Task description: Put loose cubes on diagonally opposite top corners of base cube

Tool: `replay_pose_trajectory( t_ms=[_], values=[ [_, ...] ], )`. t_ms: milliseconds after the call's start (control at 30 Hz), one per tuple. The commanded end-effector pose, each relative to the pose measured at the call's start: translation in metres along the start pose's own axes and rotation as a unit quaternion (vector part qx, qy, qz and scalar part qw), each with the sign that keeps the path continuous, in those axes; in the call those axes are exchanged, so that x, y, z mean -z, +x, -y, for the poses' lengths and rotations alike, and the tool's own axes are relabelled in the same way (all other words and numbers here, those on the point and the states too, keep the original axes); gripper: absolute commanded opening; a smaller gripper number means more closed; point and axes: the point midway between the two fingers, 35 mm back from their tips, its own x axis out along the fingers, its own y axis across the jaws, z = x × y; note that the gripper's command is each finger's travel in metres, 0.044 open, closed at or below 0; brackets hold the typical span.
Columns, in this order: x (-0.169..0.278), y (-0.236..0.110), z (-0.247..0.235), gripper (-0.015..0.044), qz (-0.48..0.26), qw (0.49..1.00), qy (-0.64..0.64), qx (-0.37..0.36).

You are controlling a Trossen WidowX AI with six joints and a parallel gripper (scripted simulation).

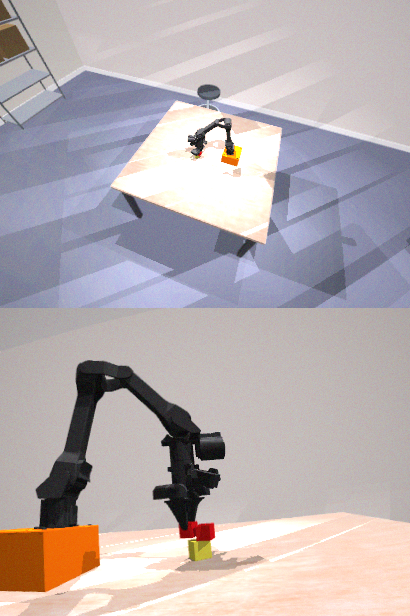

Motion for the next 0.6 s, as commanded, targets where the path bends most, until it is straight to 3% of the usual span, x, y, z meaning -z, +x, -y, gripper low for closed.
replay_pose_trajectory(
  t_ms=[0, 567],
  values=[
    [0.0001, 0.0026, 0.0006, 0.0105, -0.001, 1.000, 0.000, 0.002],
    [0.0001, 0.0041, 0.0006, 0.0105, -0.001, 1.000, 0.000, 0.002]
  ],
)
